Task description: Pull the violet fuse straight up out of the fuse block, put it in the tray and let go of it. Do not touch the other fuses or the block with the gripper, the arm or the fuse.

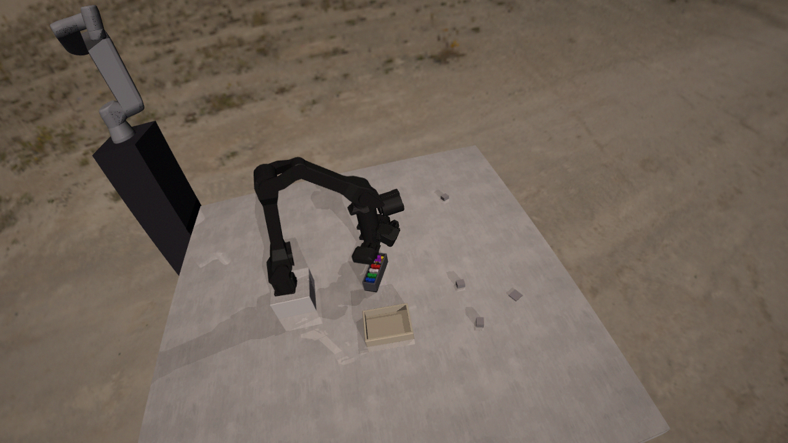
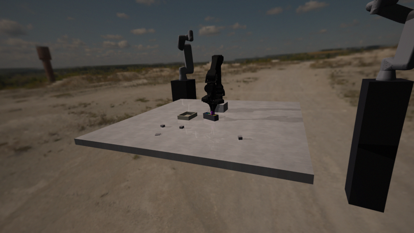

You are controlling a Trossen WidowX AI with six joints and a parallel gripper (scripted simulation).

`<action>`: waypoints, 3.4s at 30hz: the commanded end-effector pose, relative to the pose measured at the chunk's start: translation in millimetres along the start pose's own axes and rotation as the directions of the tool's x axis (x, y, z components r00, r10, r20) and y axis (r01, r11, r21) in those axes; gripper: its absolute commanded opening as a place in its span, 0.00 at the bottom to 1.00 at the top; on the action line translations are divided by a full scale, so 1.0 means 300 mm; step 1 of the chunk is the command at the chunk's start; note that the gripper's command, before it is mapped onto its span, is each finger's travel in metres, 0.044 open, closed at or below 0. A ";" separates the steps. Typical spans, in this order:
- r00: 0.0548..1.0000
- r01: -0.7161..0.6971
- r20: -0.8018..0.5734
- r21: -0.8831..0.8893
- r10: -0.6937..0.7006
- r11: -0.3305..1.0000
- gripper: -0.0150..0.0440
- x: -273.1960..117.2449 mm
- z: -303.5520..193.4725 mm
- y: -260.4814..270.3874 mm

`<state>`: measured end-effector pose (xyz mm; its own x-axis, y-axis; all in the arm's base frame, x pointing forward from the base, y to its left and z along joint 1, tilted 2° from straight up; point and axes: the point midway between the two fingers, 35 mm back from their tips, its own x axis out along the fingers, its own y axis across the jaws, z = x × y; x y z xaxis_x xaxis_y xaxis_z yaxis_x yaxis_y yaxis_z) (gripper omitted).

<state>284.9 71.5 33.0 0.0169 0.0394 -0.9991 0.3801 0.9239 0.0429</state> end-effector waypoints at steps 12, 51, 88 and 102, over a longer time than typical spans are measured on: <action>1.000 -0.007 0.001 -0.007 0.007 1.000 0.25 -0.030 0.001 0.003; 1.000 -0.002 0.005 -0.007 0.002 1.000 0.25 -0.115 0.119 -0.136; 1.000 0.009 0.008 -0.007 -0.009 1.000 0.25 -0.113 0.303 -0.676; 1.000 0.009 0.008 -0.007 -0.009 1.000 0.25 -0.038 0.305 -0.677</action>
<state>292.0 -151.1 40.1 0.0197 0.0311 -0.9993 0.3788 0.9248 0.0363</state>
